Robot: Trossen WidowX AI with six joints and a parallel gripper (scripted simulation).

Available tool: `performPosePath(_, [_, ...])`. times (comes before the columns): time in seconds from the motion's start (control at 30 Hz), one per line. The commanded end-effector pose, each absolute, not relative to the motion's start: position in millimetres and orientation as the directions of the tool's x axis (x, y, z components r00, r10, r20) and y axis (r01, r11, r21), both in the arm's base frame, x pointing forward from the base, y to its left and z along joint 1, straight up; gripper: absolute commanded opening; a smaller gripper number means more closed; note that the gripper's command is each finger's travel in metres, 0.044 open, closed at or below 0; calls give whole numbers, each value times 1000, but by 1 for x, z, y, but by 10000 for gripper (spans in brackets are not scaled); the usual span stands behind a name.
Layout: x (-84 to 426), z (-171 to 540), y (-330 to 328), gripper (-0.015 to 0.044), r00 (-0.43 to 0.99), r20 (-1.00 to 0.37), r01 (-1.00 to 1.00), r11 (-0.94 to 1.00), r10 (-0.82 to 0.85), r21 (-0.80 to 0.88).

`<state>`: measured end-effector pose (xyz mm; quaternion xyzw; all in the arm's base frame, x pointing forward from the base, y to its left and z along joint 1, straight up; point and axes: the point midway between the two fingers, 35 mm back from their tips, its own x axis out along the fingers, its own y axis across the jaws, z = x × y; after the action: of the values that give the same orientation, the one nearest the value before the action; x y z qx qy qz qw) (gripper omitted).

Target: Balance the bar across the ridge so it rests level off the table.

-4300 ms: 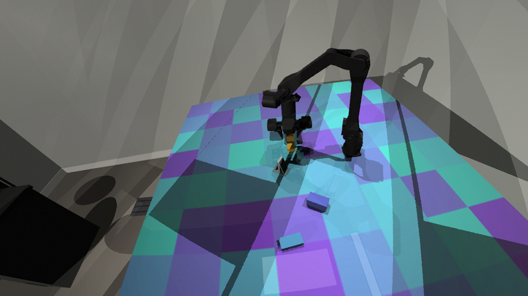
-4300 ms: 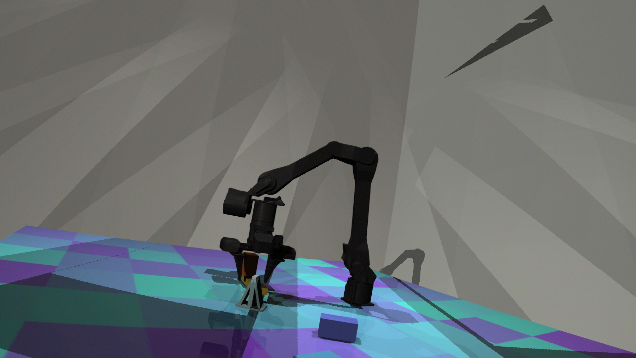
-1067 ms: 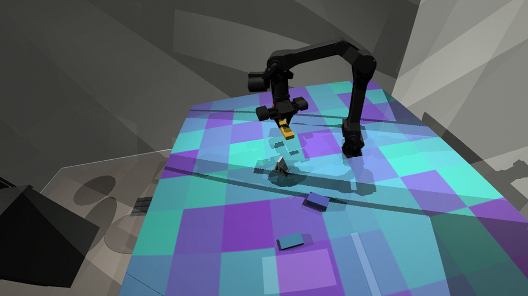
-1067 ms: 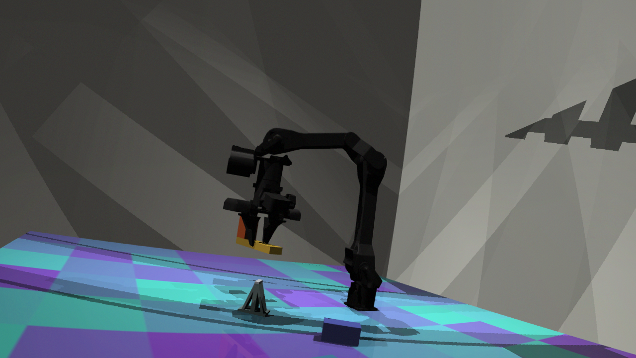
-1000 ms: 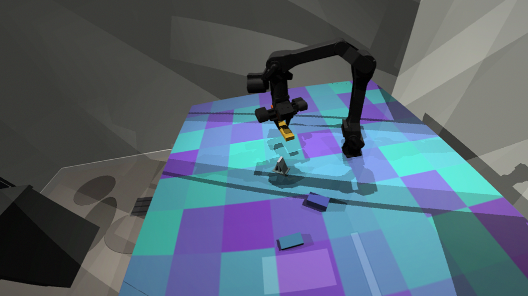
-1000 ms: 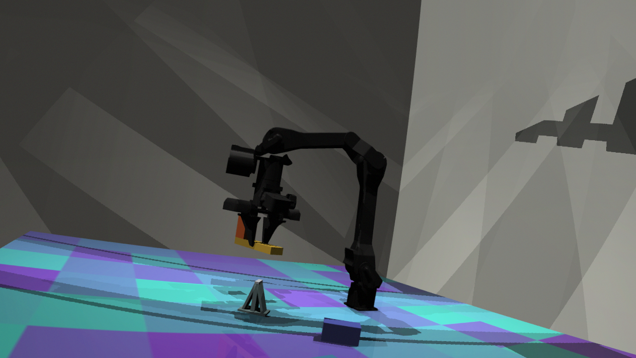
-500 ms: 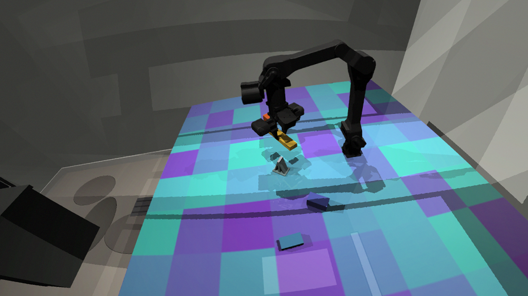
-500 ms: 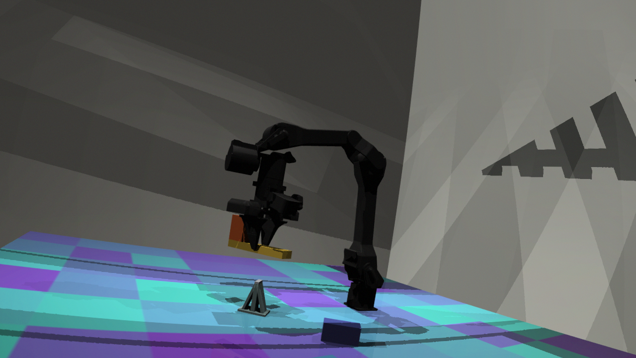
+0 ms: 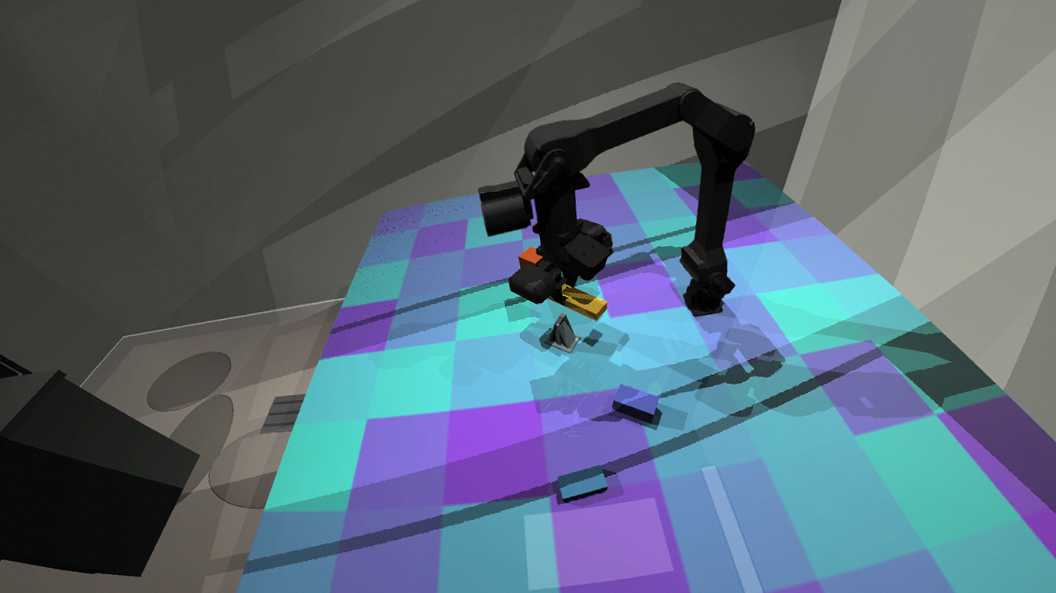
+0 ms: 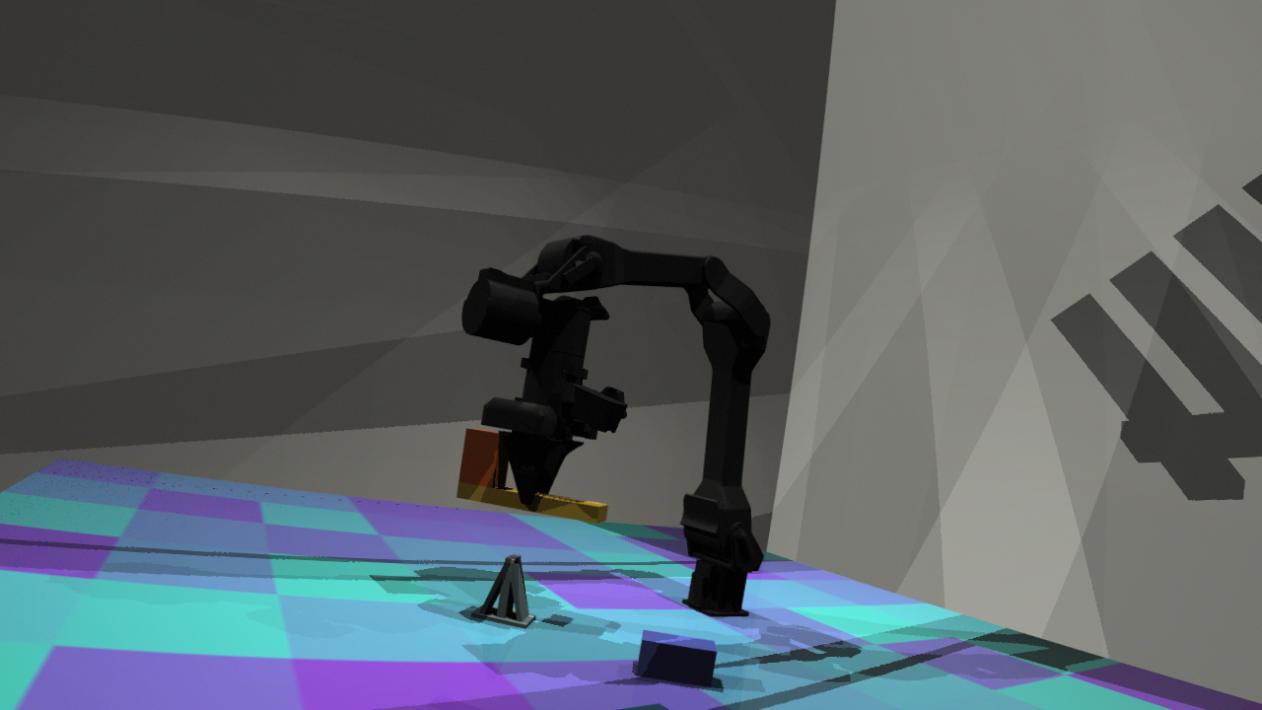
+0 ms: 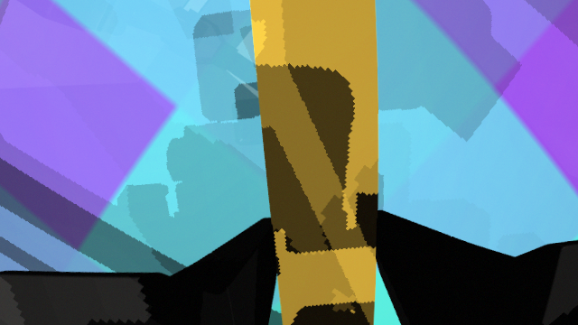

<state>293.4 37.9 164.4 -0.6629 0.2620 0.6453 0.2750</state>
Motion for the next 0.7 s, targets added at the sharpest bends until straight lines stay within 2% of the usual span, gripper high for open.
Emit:
performPosePath(0.0, [289,165,52,0,30,-1000,-638,-770,5,-23])
performPosePath(0.67, [285,142,59,0,29,-1000,-602,-798,6,-23])
